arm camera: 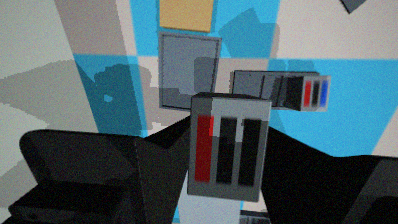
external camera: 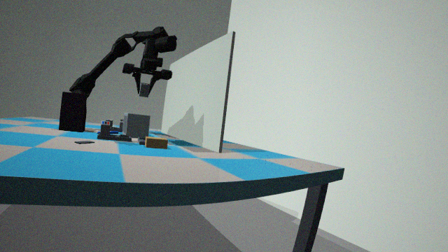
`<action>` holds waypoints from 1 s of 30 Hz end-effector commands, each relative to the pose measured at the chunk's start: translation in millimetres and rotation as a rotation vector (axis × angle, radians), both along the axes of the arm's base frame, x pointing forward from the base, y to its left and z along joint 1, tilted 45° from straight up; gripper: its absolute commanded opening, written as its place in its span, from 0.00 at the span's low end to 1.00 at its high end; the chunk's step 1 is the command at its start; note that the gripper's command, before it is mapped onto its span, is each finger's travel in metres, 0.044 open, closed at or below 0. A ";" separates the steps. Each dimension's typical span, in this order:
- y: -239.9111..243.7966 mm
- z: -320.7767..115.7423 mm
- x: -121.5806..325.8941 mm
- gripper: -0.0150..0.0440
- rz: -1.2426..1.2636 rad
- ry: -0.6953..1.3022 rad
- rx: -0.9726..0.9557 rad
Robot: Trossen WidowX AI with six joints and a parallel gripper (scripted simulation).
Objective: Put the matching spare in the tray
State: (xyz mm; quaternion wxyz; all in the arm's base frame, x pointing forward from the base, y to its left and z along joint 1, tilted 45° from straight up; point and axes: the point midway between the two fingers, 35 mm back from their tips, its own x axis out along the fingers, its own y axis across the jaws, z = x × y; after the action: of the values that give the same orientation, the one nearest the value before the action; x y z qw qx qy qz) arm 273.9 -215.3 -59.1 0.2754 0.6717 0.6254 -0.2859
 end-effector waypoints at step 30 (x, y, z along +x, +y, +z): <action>6.5 -12.3 53.9 0.25 -0.014 0.004 0.011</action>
State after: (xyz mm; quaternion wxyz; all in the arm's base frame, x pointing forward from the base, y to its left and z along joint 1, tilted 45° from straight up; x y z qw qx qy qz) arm 326.9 -212.6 -68.0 0.2722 0.6755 0.6228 -0.2858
